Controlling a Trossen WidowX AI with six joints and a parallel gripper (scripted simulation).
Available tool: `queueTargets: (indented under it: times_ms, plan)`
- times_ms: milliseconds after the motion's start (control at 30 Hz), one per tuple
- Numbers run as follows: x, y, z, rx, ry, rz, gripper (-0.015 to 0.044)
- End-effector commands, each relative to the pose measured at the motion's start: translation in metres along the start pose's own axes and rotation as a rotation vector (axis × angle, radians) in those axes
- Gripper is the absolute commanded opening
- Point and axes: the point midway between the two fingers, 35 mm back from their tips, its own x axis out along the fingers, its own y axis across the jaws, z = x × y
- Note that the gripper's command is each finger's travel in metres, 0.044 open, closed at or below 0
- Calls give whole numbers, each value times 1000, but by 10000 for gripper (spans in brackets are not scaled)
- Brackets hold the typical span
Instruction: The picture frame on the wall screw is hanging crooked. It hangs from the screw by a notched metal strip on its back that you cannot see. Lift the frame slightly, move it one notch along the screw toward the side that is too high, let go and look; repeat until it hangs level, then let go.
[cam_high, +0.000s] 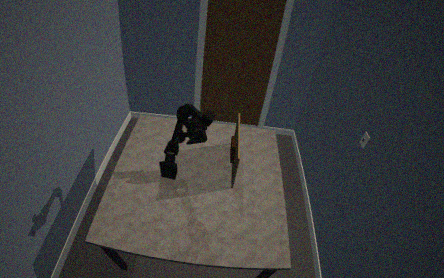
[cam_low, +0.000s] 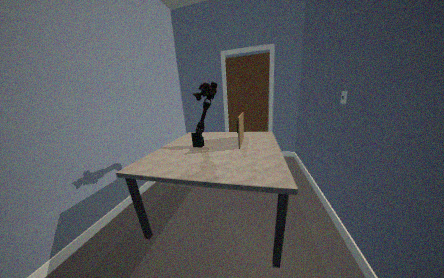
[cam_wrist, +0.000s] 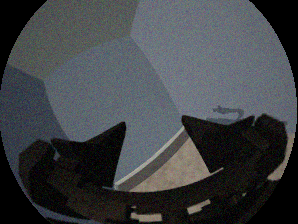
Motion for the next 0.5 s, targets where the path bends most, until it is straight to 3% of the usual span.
queueTargets:
  times_ms: [0, 167, 467]
  plan:
    - [-3, 1, -1, 3, 0, 7, 374]
    - [-80, 21, -16, 89, 13, 199, 260]
    - [-207, 11, -57, 273, 173, 536, 260]
